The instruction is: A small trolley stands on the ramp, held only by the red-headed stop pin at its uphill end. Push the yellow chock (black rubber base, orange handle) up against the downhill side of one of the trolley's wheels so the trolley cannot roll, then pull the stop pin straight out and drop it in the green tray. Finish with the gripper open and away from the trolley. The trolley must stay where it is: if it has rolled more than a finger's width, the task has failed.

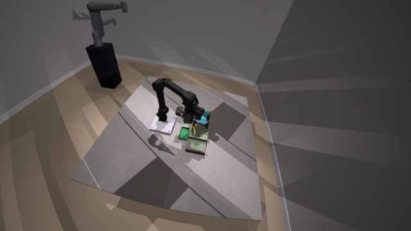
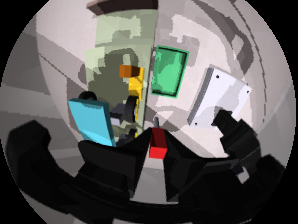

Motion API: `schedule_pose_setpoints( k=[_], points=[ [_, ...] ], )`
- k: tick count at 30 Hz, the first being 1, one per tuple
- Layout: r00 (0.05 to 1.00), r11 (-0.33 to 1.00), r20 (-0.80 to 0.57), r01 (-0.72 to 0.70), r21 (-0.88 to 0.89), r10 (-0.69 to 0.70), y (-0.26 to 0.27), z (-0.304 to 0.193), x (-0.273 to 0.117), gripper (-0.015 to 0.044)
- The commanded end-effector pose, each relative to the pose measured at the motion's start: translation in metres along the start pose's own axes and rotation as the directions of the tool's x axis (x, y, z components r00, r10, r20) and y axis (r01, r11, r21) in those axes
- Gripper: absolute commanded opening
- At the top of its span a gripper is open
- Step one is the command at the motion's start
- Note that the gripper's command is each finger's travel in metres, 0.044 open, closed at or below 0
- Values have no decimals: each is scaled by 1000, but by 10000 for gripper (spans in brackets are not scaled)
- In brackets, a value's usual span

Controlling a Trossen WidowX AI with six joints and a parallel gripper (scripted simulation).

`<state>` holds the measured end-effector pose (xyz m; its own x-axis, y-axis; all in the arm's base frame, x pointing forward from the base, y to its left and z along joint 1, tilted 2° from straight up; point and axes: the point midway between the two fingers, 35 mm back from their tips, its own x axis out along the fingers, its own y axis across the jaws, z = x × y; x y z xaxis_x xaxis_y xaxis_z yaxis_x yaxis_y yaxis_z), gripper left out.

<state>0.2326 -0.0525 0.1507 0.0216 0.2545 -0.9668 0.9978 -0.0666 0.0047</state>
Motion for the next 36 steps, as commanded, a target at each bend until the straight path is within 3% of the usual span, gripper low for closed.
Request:
schedule_pose_setpoints(
  k=[1, 17, 36],
  points=[
    [1000, 1000, 2, 3, -4, -3, 0, 16, -2, 0],
    [1000, 1000, 10, 2, 17, -3, -3, 56, -8, 0],
    [993, 836, 118, -78, 543, 16, -4, 52, -7, 0]
  ],
)
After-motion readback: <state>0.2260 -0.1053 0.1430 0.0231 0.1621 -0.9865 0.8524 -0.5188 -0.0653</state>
